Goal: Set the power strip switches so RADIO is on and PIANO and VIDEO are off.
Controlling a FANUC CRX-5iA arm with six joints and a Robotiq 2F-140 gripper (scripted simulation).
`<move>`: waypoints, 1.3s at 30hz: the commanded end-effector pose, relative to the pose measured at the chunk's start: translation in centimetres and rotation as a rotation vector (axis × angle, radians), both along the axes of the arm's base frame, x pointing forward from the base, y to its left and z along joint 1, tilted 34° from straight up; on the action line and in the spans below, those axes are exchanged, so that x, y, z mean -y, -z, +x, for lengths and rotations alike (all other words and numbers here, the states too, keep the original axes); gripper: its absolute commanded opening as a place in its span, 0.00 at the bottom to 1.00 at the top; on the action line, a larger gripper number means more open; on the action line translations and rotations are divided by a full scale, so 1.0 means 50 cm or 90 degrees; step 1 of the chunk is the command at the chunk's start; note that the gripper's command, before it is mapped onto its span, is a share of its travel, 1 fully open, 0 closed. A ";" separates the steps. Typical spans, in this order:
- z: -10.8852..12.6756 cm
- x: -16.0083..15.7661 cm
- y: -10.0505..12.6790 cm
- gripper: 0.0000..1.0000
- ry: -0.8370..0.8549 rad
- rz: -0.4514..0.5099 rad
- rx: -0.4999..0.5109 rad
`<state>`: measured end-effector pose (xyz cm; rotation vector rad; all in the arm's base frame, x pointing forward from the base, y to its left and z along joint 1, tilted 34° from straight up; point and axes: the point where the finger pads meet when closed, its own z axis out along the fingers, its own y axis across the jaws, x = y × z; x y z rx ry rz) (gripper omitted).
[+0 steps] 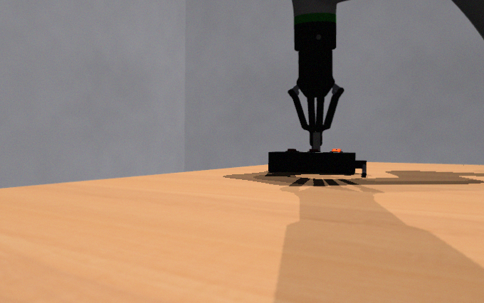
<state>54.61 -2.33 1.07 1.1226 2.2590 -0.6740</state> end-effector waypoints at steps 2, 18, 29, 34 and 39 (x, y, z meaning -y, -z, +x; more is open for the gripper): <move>0.000 0.000 0.000 0.00 0.000 0.000 0.000; 0.000 0.000 0.000 0.00 0.000 0.000 0.000; -0.007 -0.037 -0.062 0.00 0.000 -0.003 0.004; -0.032 -0.093 -0.148 0.00 0.000 0.000 0.001; -0.033 -0.094 -0.150 0.00 0.000 0.000 0.000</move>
